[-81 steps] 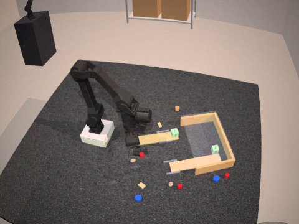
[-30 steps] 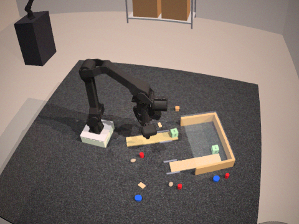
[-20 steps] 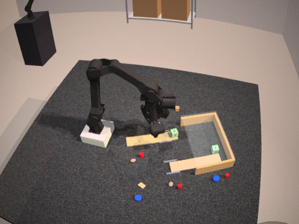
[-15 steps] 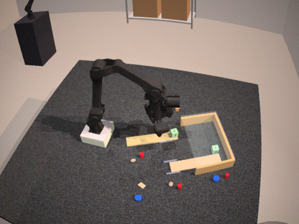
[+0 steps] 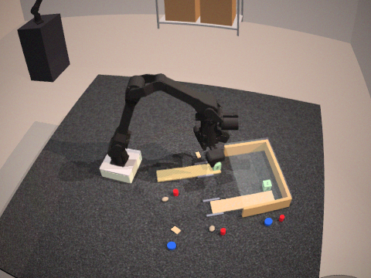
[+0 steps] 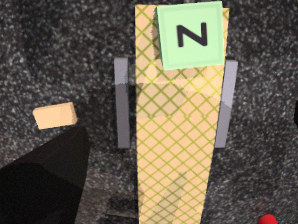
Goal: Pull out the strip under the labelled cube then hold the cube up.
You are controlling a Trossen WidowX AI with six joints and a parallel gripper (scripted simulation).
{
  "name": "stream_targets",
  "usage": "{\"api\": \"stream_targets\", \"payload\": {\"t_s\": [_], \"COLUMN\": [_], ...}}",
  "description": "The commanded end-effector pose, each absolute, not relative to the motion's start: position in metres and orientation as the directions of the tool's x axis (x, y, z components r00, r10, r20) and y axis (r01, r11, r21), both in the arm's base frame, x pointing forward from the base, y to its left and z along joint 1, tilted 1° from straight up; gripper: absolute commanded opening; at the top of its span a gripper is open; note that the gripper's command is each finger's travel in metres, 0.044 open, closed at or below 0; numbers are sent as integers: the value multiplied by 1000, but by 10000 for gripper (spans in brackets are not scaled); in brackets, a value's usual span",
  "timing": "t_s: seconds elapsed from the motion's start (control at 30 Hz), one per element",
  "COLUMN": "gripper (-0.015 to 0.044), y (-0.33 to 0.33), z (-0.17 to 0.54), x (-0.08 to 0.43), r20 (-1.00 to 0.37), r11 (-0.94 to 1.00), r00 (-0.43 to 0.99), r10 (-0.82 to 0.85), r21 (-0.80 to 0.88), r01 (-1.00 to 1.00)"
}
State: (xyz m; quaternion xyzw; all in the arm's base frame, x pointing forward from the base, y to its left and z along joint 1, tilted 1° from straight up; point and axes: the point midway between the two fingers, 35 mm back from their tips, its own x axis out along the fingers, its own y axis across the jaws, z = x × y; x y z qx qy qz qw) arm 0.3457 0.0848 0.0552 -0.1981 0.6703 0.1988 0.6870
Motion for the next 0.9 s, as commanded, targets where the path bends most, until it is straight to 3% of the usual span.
{"api": "stream_targets", "payload": {"t_s": [0.0,0.2,0.43,0.87], "gripper": [440,440,256,250], "y": [91,97,97,97], "z": [57,59,50,29], "x": [360,375,376,377], "r20": [-1000,-1000,-1000,-1000], "r11": [845,845,845,845], "r00": [23,24,24,24], "r10": [7,7,7,7], "r21": [-7,-7,-7,-7], "r01": [-535,-535,-535,-535]}}
